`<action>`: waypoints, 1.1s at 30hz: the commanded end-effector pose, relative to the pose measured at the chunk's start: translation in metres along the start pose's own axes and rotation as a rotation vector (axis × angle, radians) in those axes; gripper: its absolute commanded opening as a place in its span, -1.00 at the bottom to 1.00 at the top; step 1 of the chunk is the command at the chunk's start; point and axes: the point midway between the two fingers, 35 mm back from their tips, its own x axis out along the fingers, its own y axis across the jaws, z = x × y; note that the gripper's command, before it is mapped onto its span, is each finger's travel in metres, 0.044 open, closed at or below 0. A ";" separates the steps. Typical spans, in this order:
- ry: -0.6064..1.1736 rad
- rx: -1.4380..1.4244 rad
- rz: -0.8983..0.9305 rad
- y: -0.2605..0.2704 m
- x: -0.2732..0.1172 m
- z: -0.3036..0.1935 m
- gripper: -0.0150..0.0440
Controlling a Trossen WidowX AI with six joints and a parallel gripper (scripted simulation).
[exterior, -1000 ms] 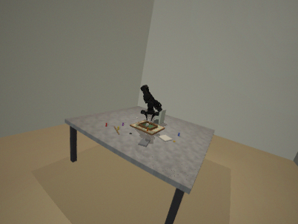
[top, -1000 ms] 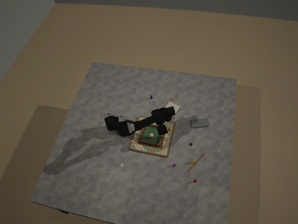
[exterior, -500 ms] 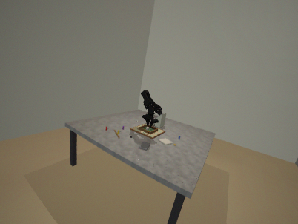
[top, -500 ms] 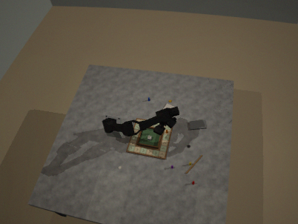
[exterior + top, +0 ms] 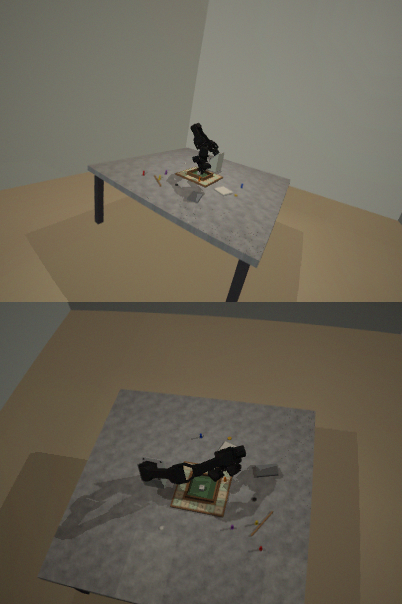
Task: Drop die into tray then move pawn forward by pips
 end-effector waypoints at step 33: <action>-0.001 0.007 -0.009 -0.002 0.055 -0.001 0.19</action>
